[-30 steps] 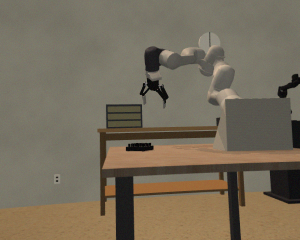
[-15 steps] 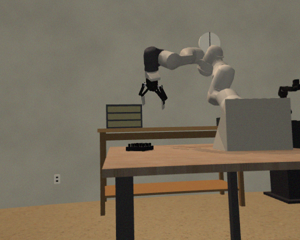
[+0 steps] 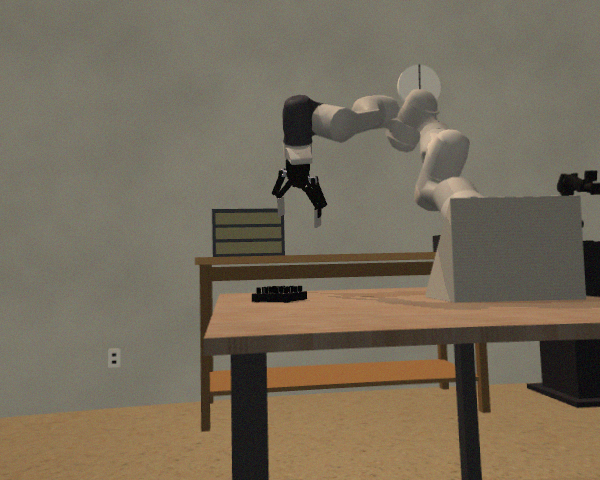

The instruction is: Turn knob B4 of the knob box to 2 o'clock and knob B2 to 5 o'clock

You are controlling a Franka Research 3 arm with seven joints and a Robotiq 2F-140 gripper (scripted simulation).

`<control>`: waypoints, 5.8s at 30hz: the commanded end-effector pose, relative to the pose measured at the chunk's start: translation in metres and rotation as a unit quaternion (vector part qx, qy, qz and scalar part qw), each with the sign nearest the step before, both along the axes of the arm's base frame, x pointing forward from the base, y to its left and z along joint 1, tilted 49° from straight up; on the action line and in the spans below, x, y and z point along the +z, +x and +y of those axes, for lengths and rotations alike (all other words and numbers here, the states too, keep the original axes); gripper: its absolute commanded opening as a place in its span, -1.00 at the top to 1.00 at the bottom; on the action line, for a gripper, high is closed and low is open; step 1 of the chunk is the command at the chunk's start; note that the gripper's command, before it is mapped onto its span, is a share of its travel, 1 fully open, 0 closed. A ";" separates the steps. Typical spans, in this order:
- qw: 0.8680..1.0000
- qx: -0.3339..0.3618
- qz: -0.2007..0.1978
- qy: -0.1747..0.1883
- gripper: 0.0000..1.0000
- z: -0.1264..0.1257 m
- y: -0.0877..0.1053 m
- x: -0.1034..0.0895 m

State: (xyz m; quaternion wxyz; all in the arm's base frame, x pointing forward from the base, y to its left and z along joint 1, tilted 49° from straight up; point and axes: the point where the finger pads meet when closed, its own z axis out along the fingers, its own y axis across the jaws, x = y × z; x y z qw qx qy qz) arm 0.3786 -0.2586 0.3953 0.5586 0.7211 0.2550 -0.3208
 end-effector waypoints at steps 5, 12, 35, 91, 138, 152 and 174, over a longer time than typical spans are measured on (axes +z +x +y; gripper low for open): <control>0.995 -0.008 -0.102 0.005 -1.00 0.003 0.014 -0.028; 0.991 -0.011 -0.132 0.012 -1.00 0.005 0.021 -0.043; 0.959 -0.044 -0.277 0.050 -1.00 0.019 0.048 -0.119; 0.802 -0.205 -0.551 0.106 -1.00 0.067 0.074 -0.284; 0.734 -0.270 -0.614 0.106 -1.00 0.084 0.075 -0.330; 0.734 -0.270 -0.614 0.106 -1.00 0.084 0.075 -0.330; 0.734 -0.270 -0.614 0.106 -1.00 0.084 0.075 -0.330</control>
